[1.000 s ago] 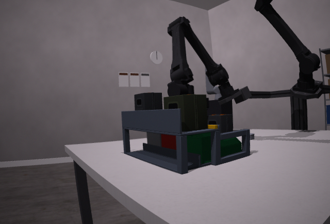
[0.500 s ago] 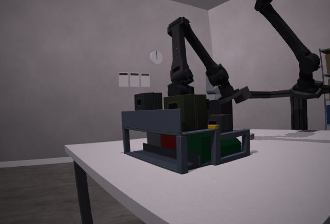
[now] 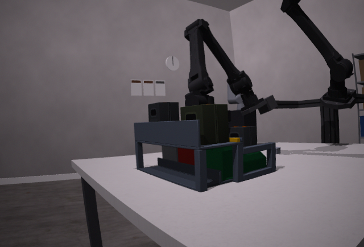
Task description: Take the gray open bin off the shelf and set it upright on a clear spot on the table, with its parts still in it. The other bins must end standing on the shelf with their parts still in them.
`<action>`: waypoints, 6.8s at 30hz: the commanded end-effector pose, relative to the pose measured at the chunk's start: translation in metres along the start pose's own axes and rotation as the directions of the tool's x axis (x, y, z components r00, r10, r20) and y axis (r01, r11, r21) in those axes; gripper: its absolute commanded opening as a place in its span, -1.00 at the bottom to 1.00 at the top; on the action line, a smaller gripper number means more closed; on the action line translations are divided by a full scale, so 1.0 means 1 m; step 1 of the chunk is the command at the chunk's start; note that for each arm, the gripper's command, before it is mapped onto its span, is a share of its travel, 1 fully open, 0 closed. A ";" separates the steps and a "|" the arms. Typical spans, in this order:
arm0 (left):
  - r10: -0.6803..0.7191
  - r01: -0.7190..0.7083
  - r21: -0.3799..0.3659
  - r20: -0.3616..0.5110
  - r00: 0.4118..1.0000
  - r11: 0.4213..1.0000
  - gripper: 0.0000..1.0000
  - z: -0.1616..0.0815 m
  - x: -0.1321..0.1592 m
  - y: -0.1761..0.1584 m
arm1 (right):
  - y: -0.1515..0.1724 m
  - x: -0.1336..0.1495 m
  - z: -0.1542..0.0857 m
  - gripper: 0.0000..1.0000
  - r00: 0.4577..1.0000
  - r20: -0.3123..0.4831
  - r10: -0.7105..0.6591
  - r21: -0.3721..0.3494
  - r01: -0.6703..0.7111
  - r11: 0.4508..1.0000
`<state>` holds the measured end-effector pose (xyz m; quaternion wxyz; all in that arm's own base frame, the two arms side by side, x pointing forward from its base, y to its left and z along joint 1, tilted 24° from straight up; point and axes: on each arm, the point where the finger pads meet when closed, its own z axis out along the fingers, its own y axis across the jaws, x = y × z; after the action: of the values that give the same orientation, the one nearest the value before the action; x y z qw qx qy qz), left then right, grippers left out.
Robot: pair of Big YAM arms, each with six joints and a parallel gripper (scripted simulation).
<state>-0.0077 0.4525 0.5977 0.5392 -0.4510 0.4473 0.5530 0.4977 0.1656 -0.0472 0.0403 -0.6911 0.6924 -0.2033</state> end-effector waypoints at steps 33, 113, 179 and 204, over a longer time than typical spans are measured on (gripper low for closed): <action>-0.005 0.006 -0.013 0.037 0.999 1.000 1.00 -0.004 -0.014 0.006 | -0.011 -0.001 0.009 0.81 1.000 0.004 0.010 0.011 -0.010 1.000; -0.005 0.006 -0.013 0.037 0.999 1.000 1.00 -0.004 -0.014 0.006 | -0.004 0.003 0.009 -1.00 1.000 -0.009 0.018 -0.006 -0.018 1.000; -0.005 0.006 -0.013 0.037 0.999 1.000 1.00 -0.004 -0.014 0.006 | -0.006 -0.002 -0.059 0.81 1.000 0.007 0.011 0.016 -0.011 1.000; -0.005 0.006 -0.013 0.037 0.999 1.000 1.00 -0.004 -0.014 0.006 | -0.005 -0.005 -0.084 0.81 1.000 0.005 0.001 0.007 -0.001 1.000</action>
<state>-0.0077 0.4525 0.5977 0.5392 -0.4510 0.4473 0.5530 0.4731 0.1832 0.0224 0.0405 -0.6908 0.6927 -0.2033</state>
